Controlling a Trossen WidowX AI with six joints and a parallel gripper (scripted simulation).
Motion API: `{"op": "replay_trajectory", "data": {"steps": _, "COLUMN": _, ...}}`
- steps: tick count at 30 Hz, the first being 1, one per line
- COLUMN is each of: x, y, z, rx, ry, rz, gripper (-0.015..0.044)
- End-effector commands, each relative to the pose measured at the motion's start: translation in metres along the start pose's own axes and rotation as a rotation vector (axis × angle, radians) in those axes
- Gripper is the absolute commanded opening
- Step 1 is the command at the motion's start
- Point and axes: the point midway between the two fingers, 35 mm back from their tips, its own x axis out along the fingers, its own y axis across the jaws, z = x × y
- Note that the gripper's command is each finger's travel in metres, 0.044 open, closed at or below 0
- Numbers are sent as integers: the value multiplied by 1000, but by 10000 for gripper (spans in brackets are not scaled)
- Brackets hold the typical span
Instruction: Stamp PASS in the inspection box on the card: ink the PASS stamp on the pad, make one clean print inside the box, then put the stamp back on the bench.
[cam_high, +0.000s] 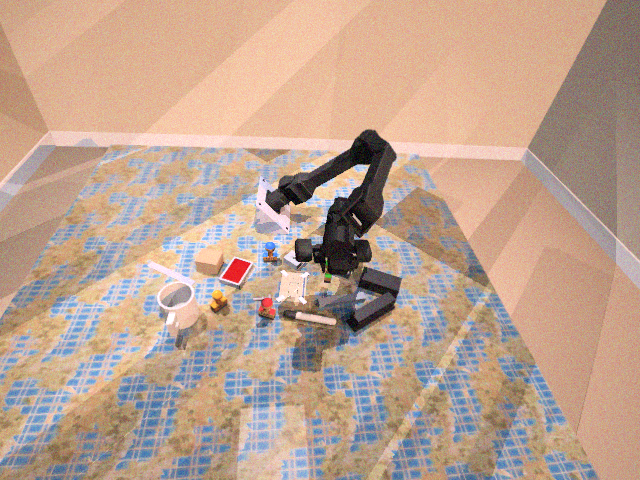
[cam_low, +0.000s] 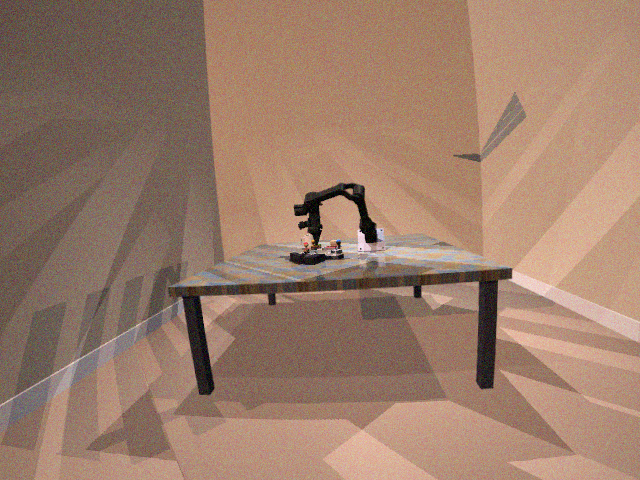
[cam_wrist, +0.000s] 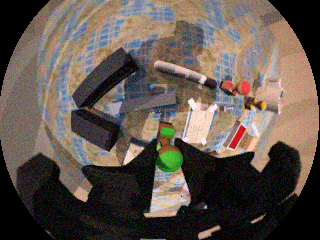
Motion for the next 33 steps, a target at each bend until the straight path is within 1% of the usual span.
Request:
{"op": "replay_trajectory", "data": {"steps": 1, "x": -3, "y": -1, "z": 1, "rx": -4, "ry": -1, "rz": -4, "gripper": 0}}
{"op": "replay_trajectory", "data": {"steps": 33, "x": -19, "y": 0, "z": 0, "rx": -4, "ry": 1, "rz": -8, "gripper": 0}}
